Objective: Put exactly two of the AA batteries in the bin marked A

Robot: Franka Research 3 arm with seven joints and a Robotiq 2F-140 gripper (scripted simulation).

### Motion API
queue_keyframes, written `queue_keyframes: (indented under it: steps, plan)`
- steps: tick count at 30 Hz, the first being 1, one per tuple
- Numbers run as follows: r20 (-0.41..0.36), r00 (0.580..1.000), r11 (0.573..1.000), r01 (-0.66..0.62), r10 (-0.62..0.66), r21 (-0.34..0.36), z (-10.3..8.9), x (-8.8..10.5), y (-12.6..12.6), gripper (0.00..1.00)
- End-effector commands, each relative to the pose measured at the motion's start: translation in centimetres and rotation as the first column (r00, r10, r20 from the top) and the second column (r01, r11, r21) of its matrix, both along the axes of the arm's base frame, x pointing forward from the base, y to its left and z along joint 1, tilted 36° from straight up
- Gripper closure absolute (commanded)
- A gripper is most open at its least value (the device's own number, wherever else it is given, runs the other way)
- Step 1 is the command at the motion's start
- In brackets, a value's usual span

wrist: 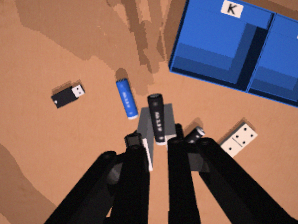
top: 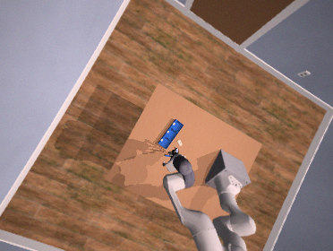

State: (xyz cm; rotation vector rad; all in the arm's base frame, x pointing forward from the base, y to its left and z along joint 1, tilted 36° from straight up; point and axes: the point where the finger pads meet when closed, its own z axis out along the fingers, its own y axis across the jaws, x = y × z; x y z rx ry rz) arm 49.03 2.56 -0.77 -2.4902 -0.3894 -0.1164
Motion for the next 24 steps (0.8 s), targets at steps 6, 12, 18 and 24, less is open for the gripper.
queue_keyframes:
  steps: [6,12,18,24]
  plan:
    - [0.008,1.000,1.000,-0.022,0.022,-0.001,-2.6,1.9,-3.6,0.95]
    - [0.095,0.985,0.990,-0.143,0.143,-0.007,-4.5,3.5,-6.2,0.95]
    - [0.150,0.965,0.977,-0.212,0.213,-0.019,-5.8,4.5,-8.0,0.95]
    - [0.206,0.937,0.959,-0.281,0.283,-0.039,-7.7,6.1,-10.6,0.95]
